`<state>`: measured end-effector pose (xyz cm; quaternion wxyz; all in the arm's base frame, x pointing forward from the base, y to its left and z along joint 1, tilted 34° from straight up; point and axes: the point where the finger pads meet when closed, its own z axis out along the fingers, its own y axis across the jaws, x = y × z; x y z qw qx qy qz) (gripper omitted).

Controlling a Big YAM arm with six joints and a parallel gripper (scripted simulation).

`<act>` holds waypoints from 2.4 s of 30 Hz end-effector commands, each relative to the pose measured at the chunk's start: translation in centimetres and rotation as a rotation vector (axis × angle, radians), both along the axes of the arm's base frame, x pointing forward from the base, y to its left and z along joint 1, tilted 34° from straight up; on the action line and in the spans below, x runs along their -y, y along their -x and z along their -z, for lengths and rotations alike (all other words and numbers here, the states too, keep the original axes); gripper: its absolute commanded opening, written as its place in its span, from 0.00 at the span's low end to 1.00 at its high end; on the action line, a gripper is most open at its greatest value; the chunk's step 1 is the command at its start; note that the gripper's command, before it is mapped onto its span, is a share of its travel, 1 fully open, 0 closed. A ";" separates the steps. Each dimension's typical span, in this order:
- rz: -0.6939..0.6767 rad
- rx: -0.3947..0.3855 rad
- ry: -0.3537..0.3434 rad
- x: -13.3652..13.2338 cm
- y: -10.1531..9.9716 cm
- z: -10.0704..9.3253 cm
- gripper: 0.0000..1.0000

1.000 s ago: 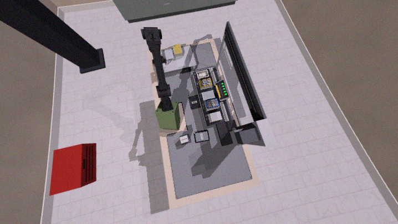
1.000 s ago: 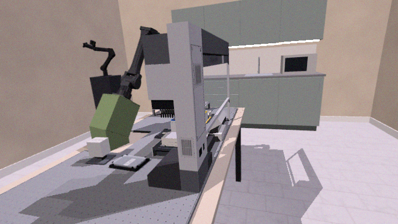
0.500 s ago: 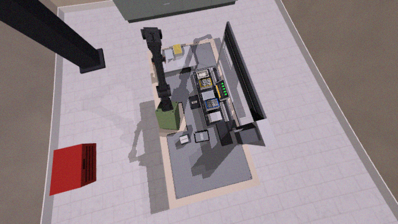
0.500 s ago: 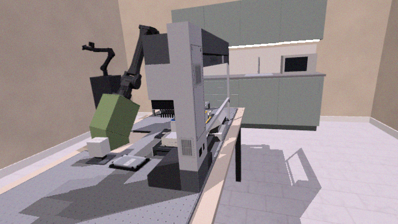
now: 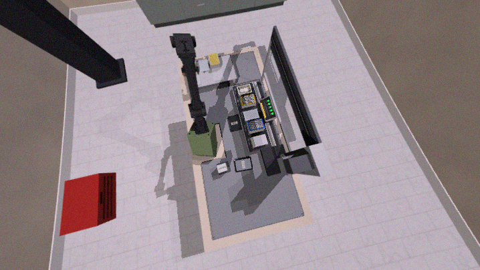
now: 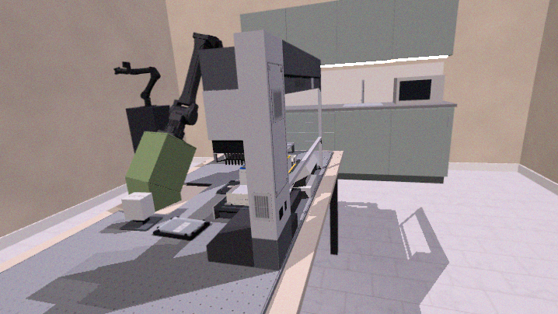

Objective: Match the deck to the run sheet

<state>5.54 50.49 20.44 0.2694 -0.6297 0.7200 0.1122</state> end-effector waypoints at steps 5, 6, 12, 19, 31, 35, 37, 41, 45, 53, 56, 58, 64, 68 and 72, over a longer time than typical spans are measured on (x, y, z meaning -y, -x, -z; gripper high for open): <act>-0.005 -0.003 -0.080 -0.1 1.2 -5.2 1.00; -0.005 -0.003 -0.080 -0.1 1.2 -5.4 1.00; -0.005 -0.004 -0.077 0.6 1.5 -6.0 1.00; -0.005 -0.004 -0.079 1.0 1.7 -6.8 1.00; -0.005 -0.005 -0.080 2.1 2.1 -8.4 1.00; -0.005 -0.005 -0.081 2.3 2.2 -8.8 1.00; -0.005 -0.005 -0.080 2.5 2.3 -9.0 1.00; -0.005 -0.006 -0.084 2.8 2.5 -9.8 1.00; -0.005 -0.006 -0.085 3.2 2.6 -10.4 1.00; -0.005 -0.007 -0.085 3.8 2.9 -11.2 1.00; -0.005 -0.007 -0.086 4.1 3.0 -11.6 1.00; -0.005 -0.007 -0.086 4.3 3.1 -11.9 1.00; -0.005 -0.008 -0.086 4.8 3.3 -12.8 1.00; -0.005 -0.007 -0.068 5.3 3.4 -12.1 1.00; -0.005 -0.008 -0.087 5.4 3.5 -13.6 1.00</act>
